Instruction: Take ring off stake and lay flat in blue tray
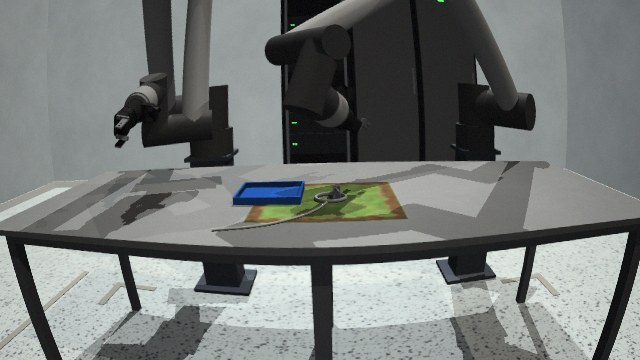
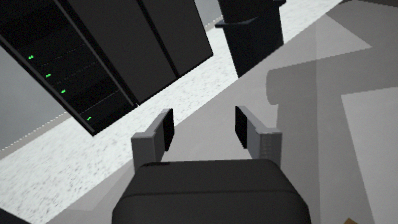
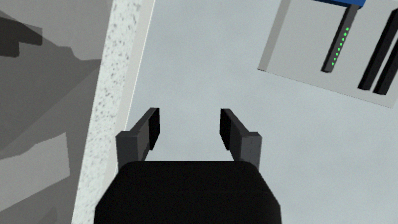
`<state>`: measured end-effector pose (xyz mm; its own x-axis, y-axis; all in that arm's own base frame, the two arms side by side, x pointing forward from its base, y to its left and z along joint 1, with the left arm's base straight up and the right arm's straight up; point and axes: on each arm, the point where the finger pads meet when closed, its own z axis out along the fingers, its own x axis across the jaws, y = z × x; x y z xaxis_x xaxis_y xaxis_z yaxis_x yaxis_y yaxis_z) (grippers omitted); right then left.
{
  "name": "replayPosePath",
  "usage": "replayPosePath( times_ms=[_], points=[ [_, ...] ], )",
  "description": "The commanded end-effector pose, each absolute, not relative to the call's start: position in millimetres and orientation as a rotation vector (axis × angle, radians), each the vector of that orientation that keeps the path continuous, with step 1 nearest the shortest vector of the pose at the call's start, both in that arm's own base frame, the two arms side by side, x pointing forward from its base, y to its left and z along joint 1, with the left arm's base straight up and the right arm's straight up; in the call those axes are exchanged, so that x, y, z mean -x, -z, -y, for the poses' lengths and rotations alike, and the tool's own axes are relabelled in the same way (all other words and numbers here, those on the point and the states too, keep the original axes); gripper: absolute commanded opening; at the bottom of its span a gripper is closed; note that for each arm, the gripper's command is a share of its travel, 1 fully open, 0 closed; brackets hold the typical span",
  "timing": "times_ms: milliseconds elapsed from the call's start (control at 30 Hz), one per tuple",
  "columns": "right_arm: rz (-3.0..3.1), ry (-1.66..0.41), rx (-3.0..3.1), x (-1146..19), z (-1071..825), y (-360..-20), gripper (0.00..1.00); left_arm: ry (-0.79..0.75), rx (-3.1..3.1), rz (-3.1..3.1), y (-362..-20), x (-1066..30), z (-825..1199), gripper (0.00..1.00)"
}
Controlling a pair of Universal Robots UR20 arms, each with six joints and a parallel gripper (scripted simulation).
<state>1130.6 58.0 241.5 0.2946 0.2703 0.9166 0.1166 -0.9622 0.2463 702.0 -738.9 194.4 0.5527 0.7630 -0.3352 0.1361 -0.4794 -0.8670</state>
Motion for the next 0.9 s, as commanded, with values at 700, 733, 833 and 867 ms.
replayPosePath(
  times_ms=[700,733,833,867],
  points=[
    [-1.099,-1.199,-2.522,-1164.9,-297.6,-142.9,1.00,-0.983,1.987,1.347,-181.6,-913.5,349.6,1.00],
    [-1.127,-1.178,-2.521,-1163.5,-306.5,-139.9,1.00,-0.981,1.985,1.370,-180.9,-918.1,333.2,1.00],
    [-1.211,-1.114,-2.514,-1158.5,-333.1,-131.4,1.00,-0.976,1.977,1.441,-178.7,-930.4,282.8,1.00],
    [-1.239,-1.093,-2.512,-1156.5,-341.8,-128.7,1.00,-0.974,1.973,1.465,-177.8,-933.9,265.7,1.00]
  ],
)
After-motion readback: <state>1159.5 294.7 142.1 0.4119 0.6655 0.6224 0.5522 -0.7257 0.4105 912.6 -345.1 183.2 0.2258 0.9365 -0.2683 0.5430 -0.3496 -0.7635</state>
